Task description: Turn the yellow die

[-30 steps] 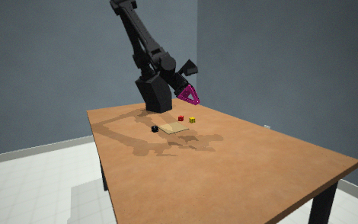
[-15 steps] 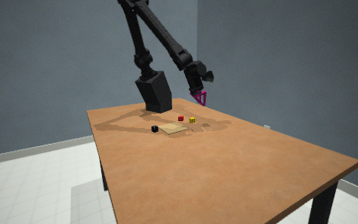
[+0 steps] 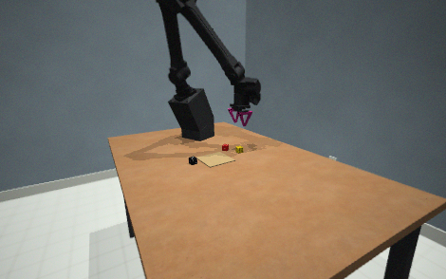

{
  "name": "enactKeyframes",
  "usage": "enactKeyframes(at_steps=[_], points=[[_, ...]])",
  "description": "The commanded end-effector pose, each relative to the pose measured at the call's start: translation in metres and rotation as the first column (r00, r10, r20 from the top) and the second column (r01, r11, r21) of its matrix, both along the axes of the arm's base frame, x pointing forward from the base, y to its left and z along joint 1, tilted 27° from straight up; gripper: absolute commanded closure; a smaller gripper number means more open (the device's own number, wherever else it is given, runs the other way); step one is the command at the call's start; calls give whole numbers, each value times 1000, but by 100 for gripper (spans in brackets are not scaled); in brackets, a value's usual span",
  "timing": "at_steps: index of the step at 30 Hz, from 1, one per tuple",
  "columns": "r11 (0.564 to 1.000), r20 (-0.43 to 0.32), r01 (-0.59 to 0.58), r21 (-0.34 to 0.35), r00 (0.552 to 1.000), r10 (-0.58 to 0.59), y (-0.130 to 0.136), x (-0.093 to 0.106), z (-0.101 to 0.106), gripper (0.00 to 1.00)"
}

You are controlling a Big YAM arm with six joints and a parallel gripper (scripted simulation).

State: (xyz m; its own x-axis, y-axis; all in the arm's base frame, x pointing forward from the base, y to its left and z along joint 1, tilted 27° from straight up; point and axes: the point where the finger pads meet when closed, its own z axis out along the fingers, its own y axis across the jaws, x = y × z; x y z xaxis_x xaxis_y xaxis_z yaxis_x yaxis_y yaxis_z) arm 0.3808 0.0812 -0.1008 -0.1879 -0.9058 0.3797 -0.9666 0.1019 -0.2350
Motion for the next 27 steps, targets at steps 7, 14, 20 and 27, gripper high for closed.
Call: enactKeyframes(at_steps=[7, 14, 20, 27], points=[[999, 6, 33, 0, 999, -33, -4, 6, -1, 0], [1000, 25, 17, 8, 1000, -17, -5, 17, -10, 0], [1000, 13, 17, 3, 1000, -17, -28, 17, -53, 0], [1000, 46, 4, 15, 999, -4, -19, 25, -40, 55]])
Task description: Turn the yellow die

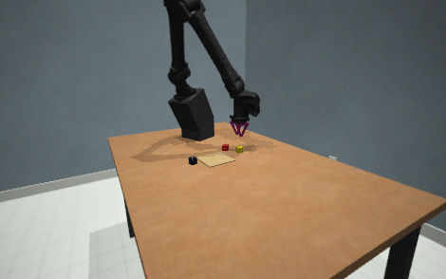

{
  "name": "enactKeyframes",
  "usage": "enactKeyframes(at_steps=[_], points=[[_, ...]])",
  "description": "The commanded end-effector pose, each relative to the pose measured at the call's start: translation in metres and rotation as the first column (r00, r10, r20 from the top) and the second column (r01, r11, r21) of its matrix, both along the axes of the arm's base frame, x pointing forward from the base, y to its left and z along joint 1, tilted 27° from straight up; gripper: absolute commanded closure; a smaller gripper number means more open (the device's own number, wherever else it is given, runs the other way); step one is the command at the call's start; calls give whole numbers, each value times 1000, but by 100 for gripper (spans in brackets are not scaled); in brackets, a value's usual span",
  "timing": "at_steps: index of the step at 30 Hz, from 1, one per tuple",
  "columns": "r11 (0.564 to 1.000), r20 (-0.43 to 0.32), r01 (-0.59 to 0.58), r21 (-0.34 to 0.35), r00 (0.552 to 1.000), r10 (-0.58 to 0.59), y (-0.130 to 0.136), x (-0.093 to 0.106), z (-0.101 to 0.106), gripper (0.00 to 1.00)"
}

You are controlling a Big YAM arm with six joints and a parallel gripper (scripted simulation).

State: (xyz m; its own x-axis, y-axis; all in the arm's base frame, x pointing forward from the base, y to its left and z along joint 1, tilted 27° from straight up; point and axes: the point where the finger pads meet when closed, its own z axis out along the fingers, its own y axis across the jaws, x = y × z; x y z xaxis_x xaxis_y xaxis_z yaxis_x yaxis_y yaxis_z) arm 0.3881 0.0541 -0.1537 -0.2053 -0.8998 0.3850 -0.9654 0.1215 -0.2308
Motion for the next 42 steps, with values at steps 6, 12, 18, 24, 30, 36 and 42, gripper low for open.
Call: enactKeyframes(at_steps=[6, 12, 18, 24, 30, 36, 42], points=[[1000, 20, -16, 8, 1000, 16, 6, 9, 2, 55], [1000, 20, -16, 8, 1000, 16, 6, 9, 2, 55], [1000, 20, -16, 8, 1000, 16, 6, 9, 2, 55], [1000, 20, -16, 8, 1000, 16, 6, 9, 2, 55], [1000, 19, -16, 8, 1000, 16, 6, 9, 1, 55], [1000, 20, -13, 8, 1000, 13, 4, 10, -1, 55], [1000, 23, -4, 9, 1000, 4, -1, 13, -3, 55]])
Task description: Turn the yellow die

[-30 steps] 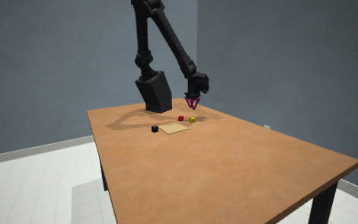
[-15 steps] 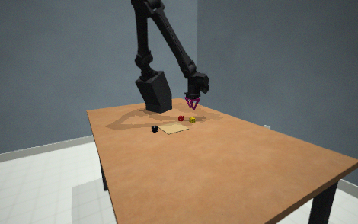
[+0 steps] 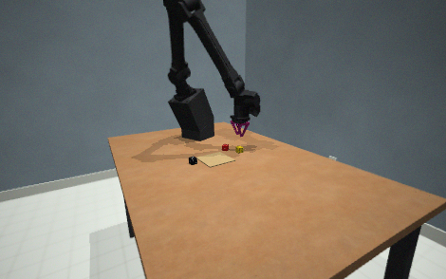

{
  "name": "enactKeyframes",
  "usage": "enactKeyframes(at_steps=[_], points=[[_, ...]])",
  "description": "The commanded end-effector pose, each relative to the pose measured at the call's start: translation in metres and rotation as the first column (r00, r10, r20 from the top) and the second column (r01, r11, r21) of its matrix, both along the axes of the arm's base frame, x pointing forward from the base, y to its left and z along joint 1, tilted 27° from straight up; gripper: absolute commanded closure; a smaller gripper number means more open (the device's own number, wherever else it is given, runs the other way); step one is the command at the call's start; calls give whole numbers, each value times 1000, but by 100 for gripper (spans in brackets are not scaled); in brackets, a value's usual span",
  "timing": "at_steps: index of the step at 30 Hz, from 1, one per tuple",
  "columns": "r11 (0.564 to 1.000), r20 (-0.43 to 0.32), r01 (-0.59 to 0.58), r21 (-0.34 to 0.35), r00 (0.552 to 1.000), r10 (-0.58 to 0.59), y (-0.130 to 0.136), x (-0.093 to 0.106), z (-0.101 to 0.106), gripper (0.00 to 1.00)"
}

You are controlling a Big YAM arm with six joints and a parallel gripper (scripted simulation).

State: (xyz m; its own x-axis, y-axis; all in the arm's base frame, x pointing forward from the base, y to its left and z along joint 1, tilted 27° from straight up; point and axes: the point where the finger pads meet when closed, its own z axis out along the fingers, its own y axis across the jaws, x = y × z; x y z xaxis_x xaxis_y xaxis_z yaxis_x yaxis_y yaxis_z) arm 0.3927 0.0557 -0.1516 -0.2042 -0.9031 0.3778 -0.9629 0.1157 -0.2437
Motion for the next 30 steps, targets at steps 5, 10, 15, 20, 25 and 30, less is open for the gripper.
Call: enactKeyframes(at_steps=[5, 10, 15, 20, 25, 30], points=[[1000, 13, 3, 6, 1000, -3, -4, 12, -9, 55], [1000, 9, 3, 4, 1000, -3, -6, 10, -13, 55], [1000, 13, 3, 6, 1000, -3, -9, 14, -19, 55], [1000, 12, 3, 6, 1000, -3, -12, 15, -26, 55], [1000, 11, 3, 6, 1000, -3, -15, 15, -32, 55], [1000, 11, 3, 6, 1000, -3, -18, 16, -38, 55]])
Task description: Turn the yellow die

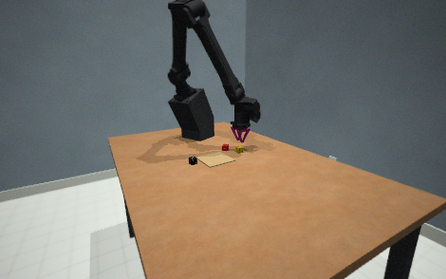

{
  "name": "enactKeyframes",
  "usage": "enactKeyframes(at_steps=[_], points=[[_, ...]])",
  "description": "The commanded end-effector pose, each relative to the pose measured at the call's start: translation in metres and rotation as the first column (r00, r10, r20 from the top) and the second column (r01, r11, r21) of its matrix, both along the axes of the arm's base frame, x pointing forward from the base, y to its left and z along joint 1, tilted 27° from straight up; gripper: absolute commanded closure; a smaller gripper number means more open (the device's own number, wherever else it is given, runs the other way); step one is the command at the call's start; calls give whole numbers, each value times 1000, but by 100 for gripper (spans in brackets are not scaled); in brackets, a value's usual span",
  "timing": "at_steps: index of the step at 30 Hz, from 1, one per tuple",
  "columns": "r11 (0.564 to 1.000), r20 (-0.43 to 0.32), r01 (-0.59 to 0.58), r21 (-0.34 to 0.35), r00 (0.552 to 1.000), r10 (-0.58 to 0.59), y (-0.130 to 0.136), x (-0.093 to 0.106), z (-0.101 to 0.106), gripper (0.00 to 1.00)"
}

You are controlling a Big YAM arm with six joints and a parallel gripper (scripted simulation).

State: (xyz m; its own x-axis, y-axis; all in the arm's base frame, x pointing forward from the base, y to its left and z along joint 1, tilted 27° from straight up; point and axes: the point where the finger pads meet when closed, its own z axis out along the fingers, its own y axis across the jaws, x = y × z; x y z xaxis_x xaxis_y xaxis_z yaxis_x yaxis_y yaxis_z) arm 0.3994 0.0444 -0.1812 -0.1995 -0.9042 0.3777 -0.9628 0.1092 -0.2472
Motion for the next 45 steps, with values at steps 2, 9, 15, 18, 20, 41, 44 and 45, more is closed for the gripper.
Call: enactKeyframes(at_steps=[2, 9, 15, 18, 20, 41, 44, 45], points=[[1000, 7, 10, 7, 1000, -10, -7, 10, -10, 55], [1000, 6, 10, 7, 1000, -10, -10, 10, -16, 55], [1000, 0, 14, 5, 1000, -14, -13, 6, -19, 55], [1000, 2, 12, 5, 1000, -12, -13, 7, -20, 55], [1000, 1, 13, 5, 1000, -13, -13, 7, -20, 55], [1000, 1, 13, 5, 1000, -13, -13, 7, -20, 55], [1000, 1, 13, 5, 1000, -13, -13, 7, -20, 55], [1000, 1, 13, 5, 1000, -13, -13, 7, -20, 55]])
